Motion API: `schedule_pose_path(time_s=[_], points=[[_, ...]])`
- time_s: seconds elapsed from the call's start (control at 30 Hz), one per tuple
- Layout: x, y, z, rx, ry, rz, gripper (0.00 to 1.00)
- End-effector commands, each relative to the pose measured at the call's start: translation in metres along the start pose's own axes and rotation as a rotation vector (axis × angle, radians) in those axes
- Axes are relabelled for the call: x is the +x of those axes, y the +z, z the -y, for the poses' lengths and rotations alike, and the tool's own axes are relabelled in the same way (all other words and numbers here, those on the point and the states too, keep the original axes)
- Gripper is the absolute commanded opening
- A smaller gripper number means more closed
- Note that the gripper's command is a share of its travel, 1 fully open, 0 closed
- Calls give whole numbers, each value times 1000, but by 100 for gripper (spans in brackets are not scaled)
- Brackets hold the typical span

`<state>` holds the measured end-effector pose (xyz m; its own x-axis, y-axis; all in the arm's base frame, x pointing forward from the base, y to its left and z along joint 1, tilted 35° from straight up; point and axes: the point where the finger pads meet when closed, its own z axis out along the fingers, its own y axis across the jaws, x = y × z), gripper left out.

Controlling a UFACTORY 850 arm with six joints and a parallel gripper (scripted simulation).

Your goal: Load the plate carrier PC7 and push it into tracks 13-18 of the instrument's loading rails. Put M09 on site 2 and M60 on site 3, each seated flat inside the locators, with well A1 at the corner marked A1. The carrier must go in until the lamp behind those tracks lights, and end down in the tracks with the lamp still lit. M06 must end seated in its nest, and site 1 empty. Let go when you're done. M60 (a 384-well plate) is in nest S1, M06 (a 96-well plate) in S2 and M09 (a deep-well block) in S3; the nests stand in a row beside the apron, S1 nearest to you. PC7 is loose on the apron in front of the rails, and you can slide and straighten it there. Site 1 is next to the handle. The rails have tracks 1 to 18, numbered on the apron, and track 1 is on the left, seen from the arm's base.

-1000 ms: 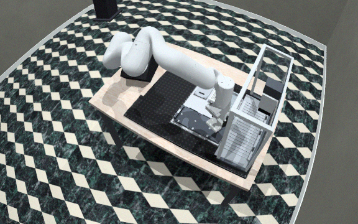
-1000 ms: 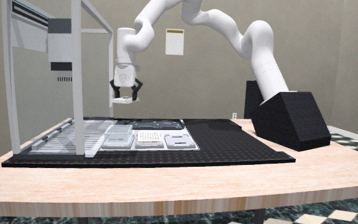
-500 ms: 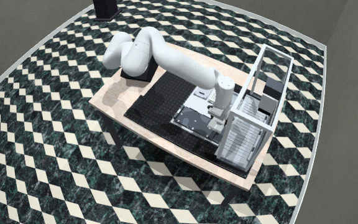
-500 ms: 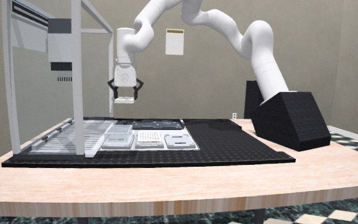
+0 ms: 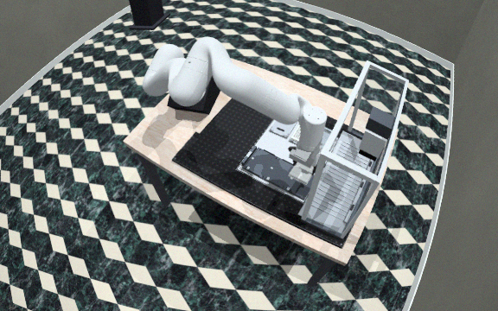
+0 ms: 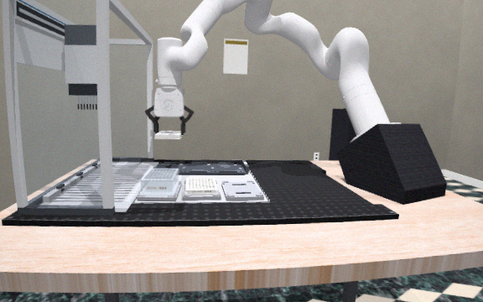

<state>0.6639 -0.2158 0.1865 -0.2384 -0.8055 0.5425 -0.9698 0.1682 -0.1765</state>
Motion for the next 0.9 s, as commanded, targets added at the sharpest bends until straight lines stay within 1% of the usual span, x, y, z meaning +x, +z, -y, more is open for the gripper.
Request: schedule_pose_path(time_s=[0.0,0.2,0.27,0.77,0.87], points=[[0,2,1,2,0,0,0],[0,12,1,2,0,0,0],[0,12,1,2,0,0,0],[0,37,1,2,0,0,0],[0,39,1,2,0,0,0]])
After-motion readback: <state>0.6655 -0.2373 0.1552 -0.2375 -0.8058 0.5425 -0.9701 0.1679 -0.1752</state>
